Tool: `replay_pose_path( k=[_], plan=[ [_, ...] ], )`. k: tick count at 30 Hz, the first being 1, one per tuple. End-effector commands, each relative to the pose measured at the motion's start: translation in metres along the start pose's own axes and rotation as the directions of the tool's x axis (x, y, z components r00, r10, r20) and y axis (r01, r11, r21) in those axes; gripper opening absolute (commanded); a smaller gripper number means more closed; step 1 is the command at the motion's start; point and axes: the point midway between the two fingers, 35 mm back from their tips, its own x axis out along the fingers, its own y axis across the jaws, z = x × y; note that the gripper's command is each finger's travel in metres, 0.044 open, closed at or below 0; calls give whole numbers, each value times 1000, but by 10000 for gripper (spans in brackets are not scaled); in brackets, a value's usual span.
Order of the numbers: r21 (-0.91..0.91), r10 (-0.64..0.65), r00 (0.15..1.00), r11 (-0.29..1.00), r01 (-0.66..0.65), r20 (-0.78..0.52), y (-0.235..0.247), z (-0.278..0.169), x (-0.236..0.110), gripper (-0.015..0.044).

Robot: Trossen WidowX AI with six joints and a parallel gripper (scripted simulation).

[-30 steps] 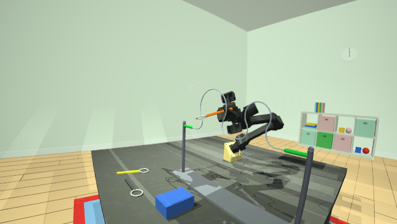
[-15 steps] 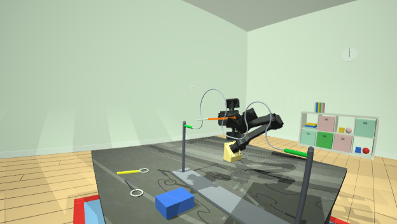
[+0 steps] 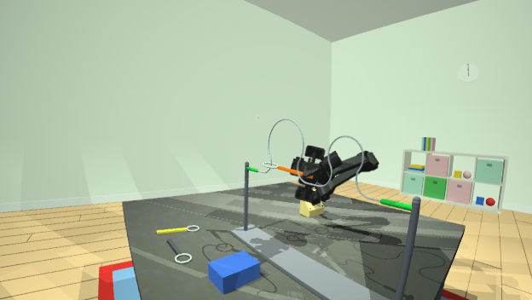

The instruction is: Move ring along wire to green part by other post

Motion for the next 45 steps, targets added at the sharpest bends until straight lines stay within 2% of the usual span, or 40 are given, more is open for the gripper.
replay_pose_path(
  k=[1, 19, 33, 45],
  plan=[
    [-95, -36, 999, 995, 38, 28, -14, 0, 2, -150],
    [-468, -216, 976, 859, 208, 38, -76, 19, -14, -150],
    [-708, -344, 935, 638, 302, 88, -114, 50, -34, -150],
    [-839, -422, 894, 424, 341, 150, -134, 82, -52, -150]
  ],
)
